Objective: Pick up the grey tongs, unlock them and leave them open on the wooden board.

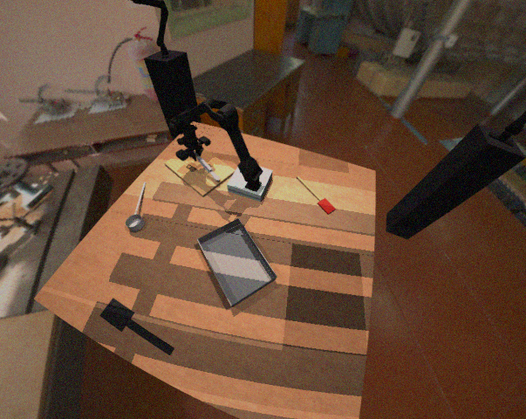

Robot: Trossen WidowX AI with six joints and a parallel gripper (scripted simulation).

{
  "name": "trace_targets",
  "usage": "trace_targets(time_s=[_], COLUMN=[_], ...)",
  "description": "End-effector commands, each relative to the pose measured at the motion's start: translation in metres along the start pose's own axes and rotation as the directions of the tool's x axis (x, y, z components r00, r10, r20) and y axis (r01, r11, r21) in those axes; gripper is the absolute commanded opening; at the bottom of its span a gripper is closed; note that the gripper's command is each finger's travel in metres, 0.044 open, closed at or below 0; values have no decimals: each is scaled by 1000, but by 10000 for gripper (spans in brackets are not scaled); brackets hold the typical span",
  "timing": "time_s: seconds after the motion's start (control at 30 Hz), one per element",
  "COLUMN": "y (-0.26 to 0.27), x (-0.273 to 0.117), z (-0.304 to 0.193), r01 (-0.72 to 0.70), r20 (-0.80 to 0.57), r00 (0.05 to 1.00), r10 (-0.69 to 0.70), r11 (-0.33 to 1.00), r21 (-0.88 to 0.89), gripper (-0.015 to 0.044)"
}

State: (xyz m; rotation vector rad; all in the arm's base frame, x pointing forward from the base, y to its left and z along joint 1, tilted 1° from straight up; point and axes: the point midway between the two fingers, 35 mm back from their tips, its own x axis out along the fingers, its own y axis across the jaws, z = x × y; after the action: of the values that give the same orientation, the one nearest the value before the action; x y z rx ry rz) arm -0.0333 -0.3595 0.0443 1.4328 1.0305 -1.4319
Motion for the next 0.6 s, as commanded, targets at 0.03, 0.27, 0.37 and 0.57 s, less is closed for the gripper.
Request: trace_targets(time_s=[0.03,0.27,0.37,0.57], y=[1,0,0,0], x=[10,19,19,17], z=[-1,-1,-1,-2], r01=[-3,-2,-2,1], r20=[-2,-2,-2,-3], r00=[1000,1000,1000,1000], r10=[3,2,2,-1], r11=[1000,1000,1000,1000], r21=[3,3,3,0], gripper=[-150,-150,-150,8])
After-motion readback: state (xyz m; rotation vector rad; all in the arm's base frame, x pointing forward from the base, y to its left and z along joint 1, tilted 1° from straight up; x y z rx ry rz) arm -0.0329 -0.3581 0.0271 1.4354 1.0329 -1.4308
